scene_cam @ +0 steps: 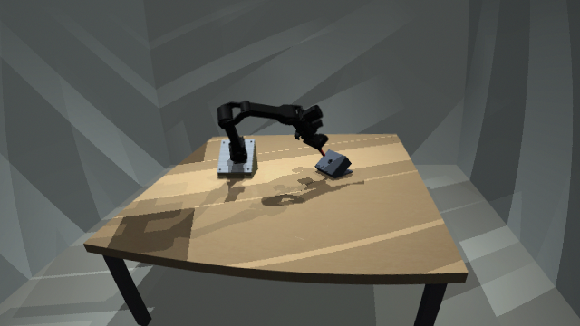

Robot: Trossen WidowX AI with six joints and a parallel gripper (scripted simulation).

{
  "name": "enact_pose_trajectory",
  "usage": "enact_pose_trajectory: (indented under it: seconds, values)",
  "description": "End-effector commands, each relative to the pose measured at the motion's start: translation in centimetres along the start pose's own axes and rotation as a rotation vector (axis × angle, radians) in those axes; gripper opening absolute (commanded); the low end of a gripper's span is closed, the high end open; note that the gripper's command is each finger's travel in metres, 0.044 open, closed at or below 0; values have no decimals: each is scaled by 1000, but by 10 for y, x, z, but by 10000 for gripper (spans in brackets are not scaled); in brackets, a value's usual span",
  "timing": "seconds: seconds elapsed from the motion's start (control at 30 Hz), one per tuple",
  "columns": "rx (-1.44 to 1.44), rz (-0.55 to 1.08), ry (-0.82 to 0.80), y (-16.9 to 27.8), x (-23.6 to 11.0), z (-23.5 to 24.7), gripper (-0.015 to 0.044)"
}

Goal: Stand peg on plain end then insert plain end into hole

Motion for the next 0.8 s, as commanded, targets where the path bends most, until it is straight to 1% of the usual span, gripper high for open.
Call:
enact_pose_trajectory:
  seconds: [0.0, 0.77]
  values:
    - [-7, -8, 0, -1, 7, 0, 0]
    - [-7, -22, 9, -2, 33, -1, 0]
Point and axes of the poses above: the point midway between the two fingers, 35 mm back from their tips, its own x axis out along the fingers, its own z axis across the jaws, y = z × x, the point moved 7 cm from there along -x, back along the fingers, and after that the axes turned 15 degrees about -x, right-handed, at the moved point
